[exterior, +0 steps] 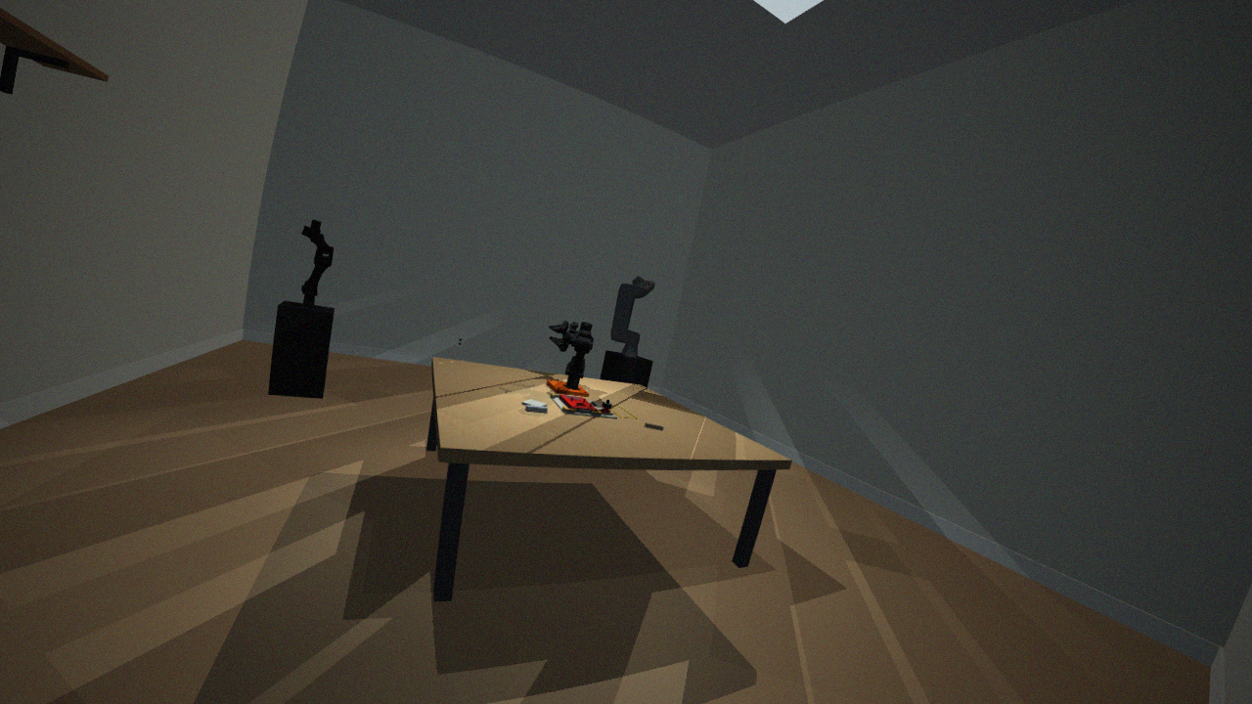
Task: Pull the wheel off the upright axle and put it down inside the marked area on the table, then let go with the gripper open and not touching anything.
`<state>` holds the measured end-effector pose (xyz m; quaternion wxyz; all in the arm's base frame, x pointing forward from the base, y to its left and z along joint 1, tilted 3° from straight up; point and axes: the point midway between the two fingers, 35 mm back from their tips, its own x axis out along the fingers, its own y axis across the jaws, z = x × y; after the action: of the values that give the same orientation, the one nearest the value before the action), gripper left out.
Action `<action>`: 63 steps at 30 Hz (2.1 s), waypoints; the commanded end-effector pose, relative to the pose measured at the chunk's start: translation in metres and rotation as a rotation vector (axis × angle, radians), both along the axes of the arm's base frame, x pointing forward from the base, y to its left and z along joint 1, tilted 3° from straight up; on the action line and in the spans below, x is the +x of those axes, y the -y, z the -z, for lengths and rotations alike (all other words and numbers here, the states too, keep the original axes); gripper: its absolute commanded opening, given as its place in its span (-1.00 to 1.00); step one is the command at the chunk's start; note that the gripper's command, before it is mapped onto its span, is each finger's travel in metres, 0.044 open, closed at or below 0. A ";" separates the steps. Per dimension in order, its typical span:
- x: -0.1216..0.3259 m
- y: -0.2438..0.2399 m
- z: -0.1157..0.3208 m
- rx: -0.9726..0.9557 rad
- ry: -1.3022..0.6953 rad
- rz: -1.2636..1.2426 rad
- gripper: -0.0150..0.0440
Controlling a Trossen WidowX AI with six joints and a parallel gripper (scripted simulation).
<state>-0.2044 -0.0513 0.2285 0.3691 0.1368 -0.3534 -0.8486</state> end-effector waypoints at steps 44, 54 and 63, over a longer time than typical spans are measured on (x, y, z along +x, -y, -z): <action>0.399 -0.343 0.036 -1.790 0.350 2.408 0.53; 0.517 -0.221 0.060 -2.473 0.129 2.639 0.53; 0.557 -0.069 0.077 -3.301 -0.256 2.473 0.53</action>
<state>0.3484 0.0684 0.1558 0.5480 0.5435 0.5190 -0.3674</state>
